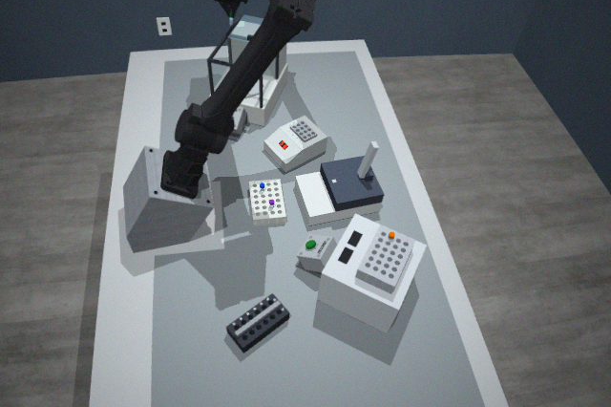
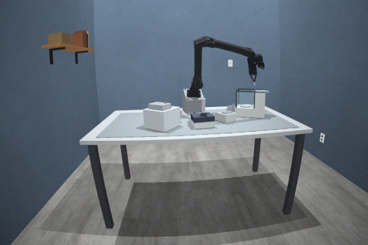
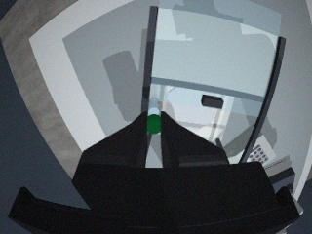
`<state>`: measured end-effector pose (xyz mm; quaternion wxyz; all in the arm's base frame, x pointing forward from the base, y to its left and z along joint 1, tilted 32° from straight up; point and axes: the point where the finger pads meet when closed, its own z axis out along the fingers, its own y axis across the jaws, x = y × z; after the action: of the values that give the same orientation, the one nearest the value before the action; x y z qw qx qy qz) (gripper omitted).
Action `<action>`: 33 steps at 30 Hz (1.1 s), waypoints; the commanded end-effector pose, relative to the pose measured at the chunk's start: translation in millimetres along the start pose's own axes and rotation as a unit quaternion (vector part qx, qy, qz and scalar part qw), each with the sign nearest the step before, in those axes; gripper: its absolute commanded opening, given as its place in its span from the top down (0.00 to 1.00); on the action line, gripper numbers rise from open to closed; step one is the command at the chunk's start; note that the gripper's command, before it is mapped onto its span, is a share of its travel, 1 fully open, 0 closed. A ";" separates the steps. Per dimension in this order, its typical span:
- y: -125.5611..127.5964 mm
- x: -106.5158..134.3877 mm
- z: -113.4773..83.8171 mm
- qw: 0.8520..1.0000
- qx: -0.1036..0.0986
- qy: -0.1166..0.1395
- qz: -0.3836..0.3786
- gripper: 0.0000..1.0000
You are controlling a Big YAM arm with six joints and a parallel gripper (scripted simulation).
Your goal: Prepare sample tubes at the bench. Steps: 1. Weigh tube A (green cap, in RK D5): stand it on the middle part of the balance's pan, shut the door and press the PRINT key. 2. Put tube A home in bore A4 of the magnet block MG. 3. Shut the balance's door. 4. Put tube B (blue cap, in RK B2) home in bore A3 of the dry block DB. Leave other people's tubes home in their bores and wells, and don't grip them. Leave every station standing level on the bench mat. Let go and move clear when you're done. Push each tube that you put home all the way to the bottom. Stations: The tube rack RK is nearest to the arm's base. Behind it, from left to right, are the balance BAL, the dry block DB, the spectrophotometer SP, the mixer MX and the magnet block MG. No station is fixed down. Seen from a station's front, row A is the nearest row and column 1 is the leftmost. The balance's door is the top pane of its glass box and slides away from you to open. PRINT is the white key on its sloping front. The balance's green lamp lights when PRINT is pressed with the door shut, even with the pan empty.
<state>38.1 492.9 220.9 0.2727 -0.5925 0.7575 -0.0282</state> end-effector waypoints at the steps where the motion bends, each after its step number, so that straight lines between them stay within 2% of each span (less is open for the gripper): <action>1: -24.7 -46.6 -10.3 0.999 -0.009 -0.035 0.016 0.91; 2: -25.5 -47.2 -10.3 0.999 -0.009 -0.035 0.016 0.91; 4: -46.8 -60.7 -24.4 0.996 -0.017 -0.069 0.052 0.91; 5: -51.6 -65.7 -19.5 0.996 -0.018 -0.071 0.058 0.91; 6: -51.4 -69.2 -4.1 0.997 -0.015 -0.058 0.052 0.91; 7: -57.7 -74.3 -2.4 0.997 -0.015 -0.058 0.052 0.91; 9: -71.8 -84.3 -0.2 0.994 -0.017 -0.079 0.078 0.91; 11: -71.8 -84.3 -0.2 0.994 -0.017 -0.079 0.078 0.91; 13: -85.6 -94.0 2.5 0.993 -0.017 -0.085 0.085 0.91; 14: -93.0 -98.5 3.2 0.991 -0.017 -0.096 0.097 0.91; 15: -105.9 -104.3 -8.4 0.986 -0.018 -0.117 0.114 0.91; 16: -112.6 -108.4 -5.9 0.985 -0.018 -0.122 0.120 0.91; 17: -115.0 -111.7 6.1 0.987 -0.016 -0.113 0.116 0.91; 20: -132.5 -116.1 10.2 0.989 -0.015 -0.100 0.111 0.91; 22: -151.6 -130.2 3.1 0.980 -0.012 -0.142 0.140 0.91; 23: -160.4 -134.0 0.9 0.978 -0.011 -0.150 0.147 0.91; 24: -164.4 -136.9 10.8 0.979 -0.011 -0.143 0.144 0.91; 25: -172.1 -140.4 11.5 0.979 -0.010 -0.143 0.144 0.91; 26: -175.6 -136.3 13.6 0.982 -0.011 -0.130 0.139 0.91; 28: -175.6 -136.3 13.6 0.982 -0.011 -0.130 0.139 0.91; 30: -192.0 -132.2 19.8 0.977 0.004 -0.122 0.176 0.91; 31: -199.1 -132.8 22.2 0.977 0.002 -0.126 0.172 0.91; 32: -197.9 -113.6 42.6 0.981 0.002 -0.111 0.161 0.91; 33: -208.5 -112.6 37.4 0.980 0.003 -0.117 0.163 0.91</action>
<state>231.5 552.2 305.7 0.3551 -0.4653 0.8061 0.0871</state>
